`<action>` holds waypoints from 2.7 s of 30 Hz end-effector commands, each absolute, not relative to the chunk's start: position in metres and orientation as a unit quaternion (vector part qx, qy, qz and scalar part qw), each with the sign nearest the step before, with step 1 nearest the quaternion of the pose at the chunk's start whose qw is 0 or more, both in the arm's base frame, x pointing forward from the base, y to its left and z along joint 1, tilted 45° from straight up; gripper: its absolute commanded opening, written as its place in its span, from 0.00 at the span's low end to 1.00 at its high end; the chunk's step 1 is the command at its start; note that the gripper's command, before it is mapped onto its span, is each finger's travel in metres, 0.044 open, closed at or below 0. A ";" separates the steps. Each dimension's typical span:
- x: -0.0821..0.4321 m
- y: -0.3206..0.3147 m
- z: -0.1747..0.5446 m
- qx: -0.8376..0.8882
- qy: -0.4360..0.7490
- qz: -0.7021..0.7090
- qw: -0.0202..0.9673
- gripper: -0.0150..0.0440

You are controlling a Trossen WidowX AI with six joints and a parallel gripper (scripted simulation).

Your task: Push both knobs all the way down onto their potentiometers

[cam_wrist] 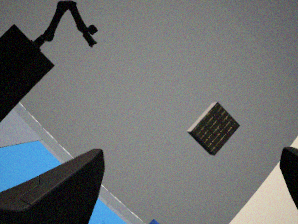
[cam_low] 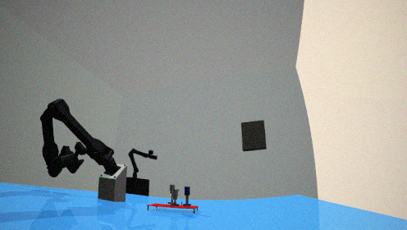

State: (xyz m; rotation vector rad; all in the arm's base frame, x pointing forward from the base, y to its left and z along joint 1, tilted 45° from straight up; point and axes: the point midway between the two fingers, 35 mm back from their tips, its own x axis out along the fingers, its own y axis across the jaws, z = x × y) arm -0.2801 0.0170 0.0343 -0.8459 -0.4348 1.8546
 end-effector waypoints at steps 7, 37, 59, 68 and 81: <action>-0.283 -0.008 0.036 -0.345 -0.169 0.793 0.474 0.62; -0.257 -0.183 0.083 -0.347 0.042 0.913 0.212 0.25; -0.160 -0.300 0.147 -0.390 0.149 0.907 -0.060 0.25; -0.087 -0.334 0.178 -0.406 0.146 0.880 -0.200 0.25; 0.026 -0.346 0.211 -0.430 0.112 0.815 -0.372 0.25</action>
